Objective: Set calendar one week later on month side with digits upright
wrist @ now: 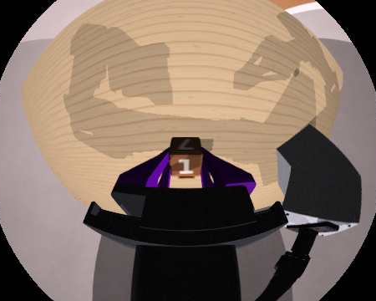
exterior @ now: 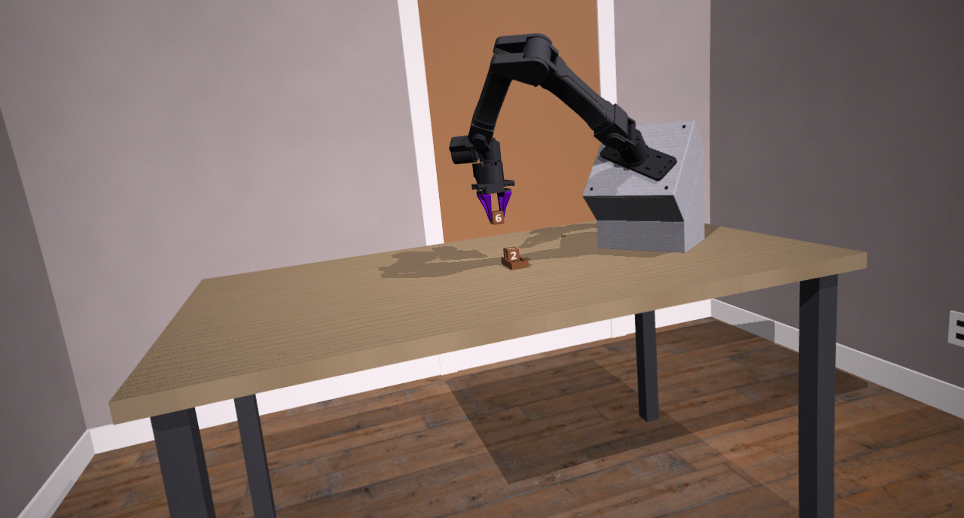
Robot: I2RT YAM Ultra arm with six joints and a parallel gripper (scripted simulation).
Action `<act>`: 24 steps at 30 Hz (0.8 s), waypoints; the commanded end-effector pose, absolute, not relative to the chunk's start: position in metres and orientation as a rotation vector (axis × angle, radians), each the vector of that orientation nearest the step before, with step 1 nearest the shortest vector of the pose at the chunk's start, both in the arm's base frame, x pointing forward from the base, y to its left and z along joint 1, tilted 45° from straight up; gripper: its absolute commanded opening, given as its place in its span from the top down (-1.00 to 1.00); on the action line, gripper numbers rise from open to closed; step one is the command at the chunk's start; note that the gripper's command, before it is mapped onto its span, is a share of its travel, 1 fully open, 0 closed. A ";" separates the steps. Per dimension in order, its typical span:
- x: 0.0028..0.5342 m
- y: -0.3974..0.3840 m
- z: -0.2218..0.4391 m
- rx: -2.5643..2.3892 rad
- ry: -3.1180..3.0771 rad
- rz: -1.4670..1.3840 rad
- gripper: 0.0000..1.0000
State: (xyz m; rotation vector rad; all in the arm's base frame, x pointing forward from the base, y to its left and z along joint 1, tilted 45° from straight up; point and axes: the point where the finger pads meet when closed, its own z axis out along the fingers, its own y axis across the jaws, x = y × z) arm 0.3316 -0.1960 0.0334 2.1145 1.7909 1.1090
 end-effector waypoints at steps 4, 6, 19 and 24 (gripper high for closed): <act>0.329 -0.205 0.039 2.110 1.763 1.098 0.45; 0.329 -0.205 0.039 2.110 1.763 1.098 0.45; 0.330 -0.140 0.077 2.100 1.779 1.088 0.45; 0.321 -0.092 0.097 2.087 1.780 1.098 0.45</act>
